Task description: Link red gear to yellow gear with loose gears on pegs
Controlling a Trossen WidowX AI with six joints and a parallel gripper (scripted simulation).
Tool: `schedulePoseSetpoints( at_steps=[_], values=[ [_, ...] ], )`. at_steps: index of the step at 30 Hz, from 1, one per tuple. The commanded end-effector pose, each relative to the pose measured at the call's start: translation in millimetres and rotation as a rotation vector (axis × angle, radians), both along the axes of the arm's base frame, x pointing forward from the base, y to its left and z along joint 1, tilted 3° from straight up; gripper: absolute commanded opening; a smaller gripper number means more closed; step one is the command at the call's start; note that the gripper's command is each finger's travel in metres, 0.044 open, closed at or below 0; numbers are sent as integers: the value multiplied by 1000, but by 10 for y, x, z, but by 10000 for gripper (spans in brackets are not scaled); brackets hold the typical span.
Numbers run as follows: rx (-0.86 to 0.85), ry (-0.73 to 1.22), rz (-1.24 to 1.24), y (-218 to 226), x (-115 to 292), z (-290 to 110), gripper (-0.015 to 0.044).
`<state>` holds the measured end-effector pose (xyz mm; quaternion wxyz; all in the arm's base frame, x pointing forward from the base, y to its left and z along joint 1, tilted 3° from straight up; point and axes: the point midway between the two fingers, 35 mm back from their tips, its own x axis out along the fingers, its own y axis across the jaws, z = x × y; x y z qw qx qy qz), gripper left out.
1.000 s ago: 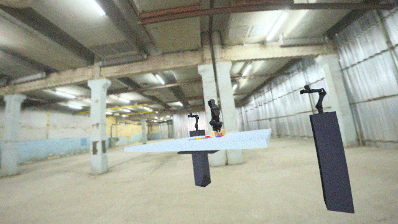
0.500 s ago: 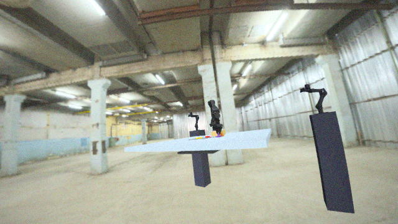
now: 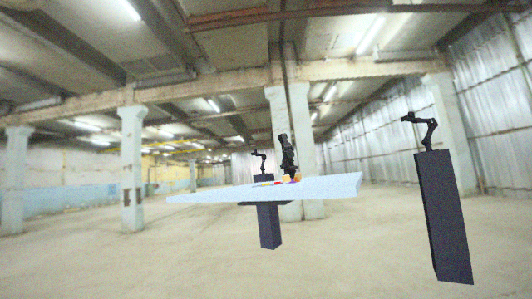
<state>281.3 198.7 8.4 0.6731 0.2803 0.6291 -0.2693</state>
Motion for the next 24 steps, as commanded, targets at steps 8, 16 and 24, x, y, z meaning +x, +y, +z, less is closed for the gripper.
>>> schedulePoseSetpoints(
  at_steps=[8,16,24],
  values=[
    [-3,-1,-2,-9,-1,-8,26],
    [-3,-1,-2,15,20,91,0],
    [-3,-1,-2,51,47,273,0]
  ],
)
